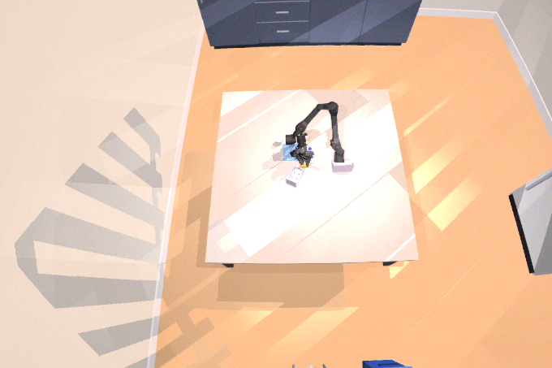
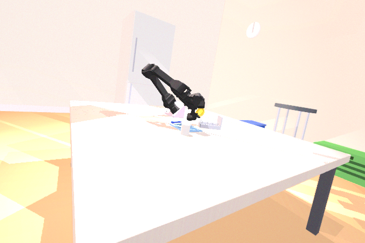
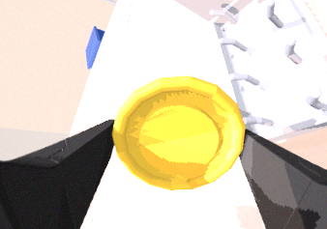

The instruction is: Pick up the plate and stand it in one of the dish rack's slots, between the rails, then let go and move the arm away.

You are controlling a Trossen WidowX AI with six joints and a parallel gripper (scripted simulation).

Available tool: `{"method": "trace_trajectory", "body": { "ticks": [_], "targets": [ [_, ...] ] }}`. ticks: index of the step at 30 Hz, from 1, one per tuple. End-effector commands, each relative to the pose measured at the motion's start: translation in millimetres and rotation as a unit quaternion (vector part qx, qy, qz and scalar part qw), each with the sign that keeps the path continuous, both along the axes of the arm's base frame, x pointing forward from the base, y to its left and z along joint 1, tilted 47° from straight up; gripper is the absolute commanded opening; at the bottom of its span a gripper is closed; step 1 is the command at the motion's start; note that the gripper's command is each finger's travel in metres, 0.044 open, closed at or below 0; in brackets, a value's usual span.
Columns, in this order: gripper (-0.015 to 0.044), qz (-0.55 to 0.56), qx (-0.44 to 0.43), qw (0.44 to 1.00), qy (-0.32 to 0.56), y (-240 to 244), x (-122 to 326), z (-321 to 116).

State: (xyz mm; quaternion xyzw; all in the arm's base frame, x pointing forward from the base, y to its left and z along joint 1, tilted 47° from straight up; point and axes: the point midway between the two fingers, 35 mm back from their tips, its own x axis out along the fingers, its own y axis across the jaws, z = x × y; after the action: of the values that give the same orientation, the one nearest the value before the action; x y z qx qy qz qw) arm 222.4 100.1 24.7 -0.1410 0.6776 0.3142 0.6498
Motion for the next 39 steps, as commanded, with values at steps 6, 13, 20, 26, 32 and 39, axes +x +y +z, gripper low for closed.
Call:
{"method": "trace_trajectory", "body": {
  "ticks": [6,13,20,26,32,39],
  "targets": [
    [0.0,0.07,0.076,0.993,-0.053,-6.2,3.4,-2.6],
    [0.0,0.128,0.126,0.978,-0.11,-11.9,6.3,-3.6],
    [0.0,0.185,0.164,0.952,-0.179,-18.2,8.8,-3.0],
    [0.0,0.233,0.186,0.923,-0.244,-23.9,10.4,-1.4],
    [0.0,0.28,0.197,0.886,-0.312,-30.1,11.4,1.2],
    [0.0,0.332,0.194,0.835,-0.393,-37.5,11.5,5.3]
  ]
}}
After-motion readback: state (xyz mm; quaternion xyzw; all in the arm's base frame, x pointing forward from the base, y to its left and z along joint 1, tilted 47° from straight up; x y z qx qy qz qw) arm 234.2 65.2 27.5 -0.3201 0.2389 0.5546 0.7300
